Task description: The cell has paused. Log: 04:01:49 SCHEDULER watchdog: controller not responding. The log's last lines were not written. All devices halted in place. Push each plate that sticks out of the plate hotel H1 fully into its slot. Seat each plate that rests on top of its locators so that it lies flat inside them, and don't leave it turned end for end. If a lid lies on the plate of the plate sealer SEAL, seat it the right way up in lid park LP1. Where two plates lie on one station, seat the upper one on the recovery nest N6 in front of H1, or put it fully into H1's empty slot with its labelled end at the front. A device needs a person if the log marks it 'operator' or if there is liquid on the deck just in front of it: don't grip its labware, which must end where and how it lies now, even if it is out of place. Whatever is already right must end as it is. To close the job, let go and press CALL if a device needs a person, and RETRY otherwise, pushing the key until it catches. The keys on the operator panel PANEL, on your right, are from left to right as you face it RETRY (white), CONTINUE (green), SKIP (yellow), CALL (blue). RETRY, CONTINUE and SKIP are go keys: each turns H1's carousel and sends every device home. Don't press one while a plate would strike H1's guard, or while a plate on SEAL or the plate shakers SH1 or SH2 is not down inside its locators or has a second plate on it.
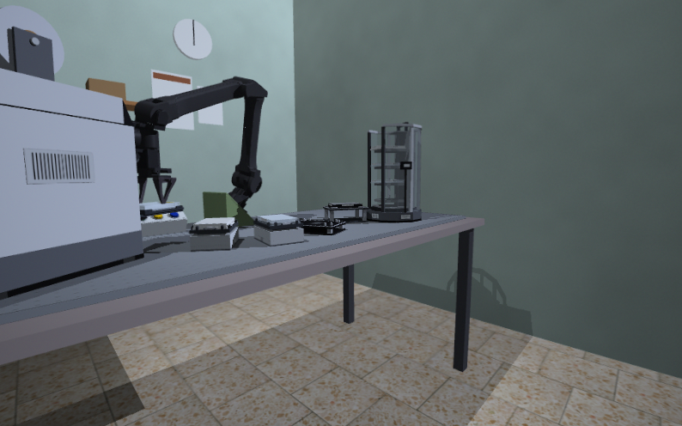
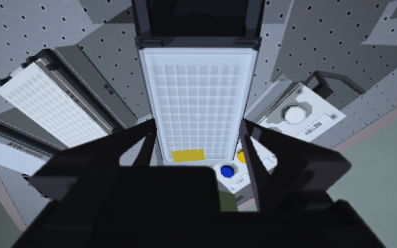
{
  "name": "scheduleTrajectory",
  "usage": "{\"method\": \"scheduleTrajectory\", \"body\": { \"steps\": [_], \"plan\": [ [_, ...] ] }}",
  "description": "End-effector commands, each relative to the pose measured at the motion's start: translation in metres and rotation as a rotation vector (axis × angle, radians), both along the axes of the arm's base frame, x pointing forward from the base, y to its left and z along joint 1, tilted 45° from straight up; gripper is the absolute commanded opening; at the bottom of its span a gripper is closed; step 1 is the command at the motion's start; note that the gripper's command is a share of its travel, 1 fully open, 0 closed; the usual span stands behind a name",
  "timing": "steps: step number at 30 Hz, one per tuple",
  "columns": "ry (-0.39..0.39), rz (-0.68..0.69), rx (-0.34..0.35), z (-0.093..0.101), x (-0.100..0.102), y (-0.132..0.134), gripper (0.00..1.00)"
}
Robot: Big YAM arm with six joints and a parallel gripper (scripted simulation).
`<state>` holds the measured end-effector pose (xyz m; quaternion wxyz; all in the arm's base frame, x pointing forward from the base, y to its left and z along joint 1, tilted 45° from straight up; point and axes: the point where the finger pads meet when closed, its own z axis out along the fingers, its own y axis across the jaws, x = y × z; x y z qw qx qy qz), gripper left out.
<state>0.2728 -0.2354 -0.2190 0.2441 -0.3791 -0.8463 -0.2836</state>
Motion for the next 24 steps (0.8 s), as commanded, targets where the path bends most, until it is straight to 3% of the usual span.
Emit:
{"method": "scheduleTrajectory", "body": {
  "steps": [1, 24],
  "plan": [
    [0.017, 0.010, 0.010, -0.0078, 0.0036, 0.0089, 0.82],
    [0.016, 0.010, 0.008, -0.0060, 0.0063, 0.0055, 0.82]
  ]
}}
